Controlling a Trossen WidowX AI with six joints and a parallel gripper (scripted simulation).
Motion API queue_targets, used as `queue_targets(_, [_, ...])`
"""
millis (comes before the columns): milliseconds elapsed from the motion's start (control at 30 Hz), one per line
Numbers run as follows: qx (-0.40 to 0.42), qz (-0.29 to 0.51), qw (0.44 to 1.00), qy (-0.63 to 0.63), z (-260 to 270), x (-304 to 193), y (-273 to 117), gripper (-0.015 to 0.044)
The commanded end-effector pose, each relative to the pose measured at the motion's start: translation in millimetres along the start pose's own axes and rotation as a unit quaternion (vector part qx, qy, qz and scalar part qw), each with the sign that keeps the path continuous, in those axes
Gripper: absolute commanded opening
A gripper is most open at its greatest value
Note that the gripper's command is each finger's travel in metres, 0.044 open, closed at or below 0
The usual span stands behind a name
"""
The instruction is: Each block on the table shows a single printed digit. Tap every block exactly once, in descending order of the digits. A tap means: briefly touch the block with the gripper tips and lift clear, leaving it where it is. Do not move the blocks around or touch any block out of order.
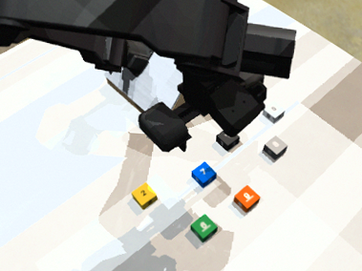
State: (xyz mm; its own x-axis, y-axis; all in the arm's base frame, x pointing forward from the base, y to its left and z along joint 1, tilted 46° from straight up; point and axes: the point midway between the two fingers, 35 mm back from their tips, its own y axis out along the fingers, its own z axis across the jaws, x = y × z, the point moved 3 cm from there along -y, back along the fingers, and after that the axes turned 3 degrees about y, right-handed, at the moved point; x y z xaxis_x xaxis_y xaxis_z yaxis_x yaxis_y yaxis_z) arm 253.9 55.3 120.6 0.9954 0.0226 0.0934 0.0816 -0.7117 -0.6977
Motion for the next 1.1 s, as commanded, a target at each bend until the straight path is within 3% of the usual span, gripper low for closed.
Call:
queue_targets(0, [0.003, 0.001, 1.0, 0.003, 4.2, -0.6, 0.0, 0.04])
queue_targets(200, [0.005, 0.001, 1.0, 0.003, 74.9, -24.2, -0.6, 0.04])
queue_targets(933, [0.005, 0.001, 1.0, 0.003, 74.9, -24.2, -0.6, 0.04])
queue_targets(1067, [0.005, 0.001, 1.0, 0.003, 92.7, -3.8, -4.0, 0.04])
